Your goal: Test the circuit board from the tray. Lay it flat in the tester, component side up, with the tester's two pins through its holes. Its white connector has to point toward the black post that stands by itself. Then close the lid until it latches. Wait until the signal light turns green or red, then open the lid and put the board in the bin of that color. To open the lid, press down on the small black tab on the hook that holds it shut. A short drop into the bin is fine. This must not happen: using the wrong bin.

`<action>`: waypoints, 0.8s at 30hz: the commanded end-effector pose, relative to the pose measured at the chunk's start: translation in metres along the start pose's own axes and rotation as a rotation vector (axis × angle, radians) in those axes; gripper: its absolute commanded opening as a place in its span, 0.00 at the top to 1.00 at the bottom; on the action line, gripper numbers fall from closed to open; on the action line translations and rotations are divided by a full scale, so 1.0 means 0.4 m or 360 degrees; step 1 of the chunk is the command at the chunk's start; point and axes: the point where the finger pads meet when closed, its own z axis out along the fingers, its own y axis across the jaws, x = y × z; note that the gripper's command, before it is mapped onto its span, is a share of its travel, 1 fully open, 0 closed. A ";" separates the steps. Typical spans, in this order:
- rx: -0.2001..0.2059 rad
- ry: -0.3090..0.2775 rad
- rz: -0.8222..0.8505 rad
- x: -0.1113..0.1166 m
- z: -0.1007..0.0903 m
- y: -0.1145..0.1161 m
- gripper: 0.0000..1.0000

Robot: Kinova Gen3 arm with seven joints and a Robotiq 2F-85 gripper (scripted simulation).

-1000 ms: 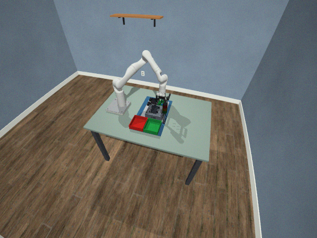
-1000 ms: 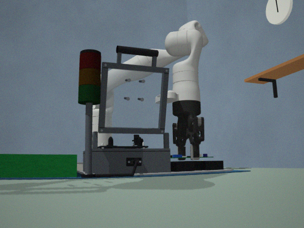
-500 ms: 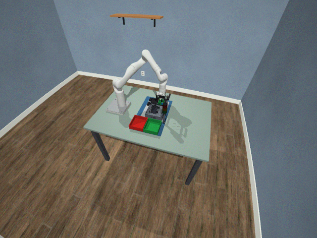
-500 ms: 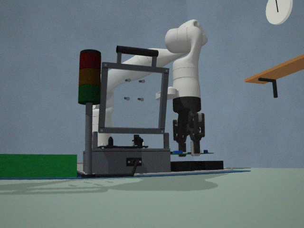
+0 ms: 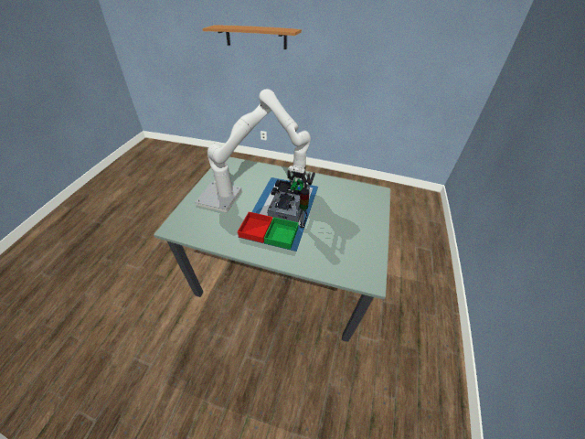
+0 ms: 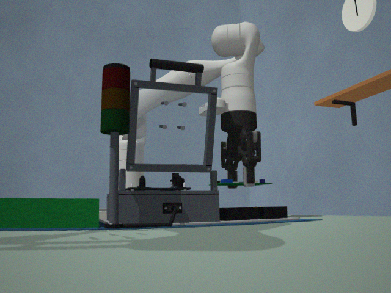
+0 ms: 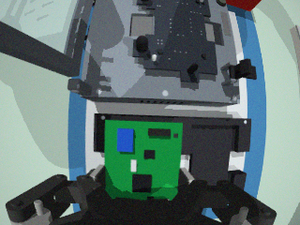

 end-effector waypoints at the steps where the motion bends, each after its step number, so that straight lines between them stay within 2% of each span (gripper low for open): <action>1: 0.0014 -0.0014 -0.0007 -0.009 -0.037 -0.005 0.23; 9: 0.0014 -0.0014 -0.0007 -0.008 -0.103 -0.004 0.23; 24: 0.0014 -0.0014 -0.0007 -0.008 -0.108 -0.004 0.23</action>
